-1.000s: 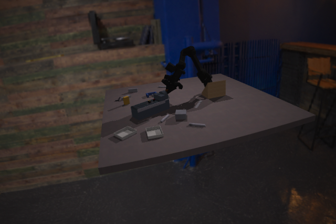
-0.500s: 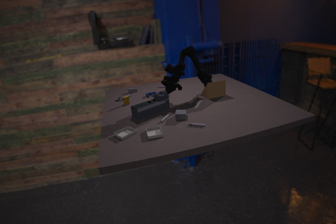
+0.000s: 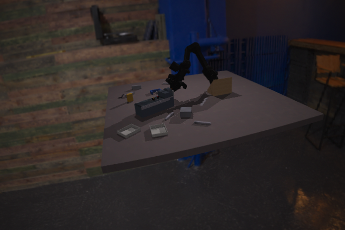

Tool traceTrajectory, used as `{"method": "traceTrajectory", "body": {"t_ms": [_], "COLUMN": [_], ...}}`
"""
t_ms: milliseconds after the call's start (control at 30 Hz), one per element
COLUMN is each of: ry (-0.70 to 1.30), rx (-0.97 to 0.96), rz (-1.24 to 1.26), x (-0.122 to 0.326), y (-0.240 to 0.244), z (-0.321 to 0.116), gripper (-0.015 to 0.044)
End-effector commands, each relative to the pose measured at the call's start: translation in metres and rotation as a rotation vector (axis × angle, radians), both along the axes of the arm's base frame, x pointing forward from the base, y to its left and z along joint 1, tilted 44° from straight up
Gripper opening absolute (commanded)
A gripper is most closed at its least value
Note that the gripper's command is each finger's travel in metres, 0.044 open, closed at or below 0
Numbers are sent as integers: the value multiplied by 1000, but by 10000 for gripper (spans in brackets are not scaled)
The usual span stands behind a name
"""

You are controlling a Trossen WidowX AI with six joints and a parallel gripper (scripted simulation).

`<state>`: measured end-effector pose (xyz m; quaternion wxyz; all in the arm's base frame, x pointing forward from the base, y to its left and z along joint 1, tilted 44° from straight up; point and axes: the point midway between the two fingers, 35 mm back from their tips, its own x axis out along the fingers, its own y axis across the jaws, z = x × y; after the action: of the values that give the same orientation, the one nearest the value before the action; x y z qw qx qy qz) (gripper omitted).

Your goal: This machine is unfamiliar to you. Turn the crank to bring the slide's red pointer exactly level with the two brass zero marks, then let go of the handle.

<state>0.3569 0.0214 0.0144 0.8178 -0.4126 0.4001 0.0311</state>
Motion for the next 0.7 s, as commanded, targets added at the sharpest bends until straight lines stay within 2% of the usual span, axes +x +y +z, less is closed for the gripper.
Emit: {"method": "traceTrajectory", "body": {"t_ms": [0, 667], "ry": [6, 6], "rx": [-2, -3], "rz": [-13, -13], "x": [1, -2], "y": [-7, -12], "z": [-6, -23], "gripper": [0, 0]}}
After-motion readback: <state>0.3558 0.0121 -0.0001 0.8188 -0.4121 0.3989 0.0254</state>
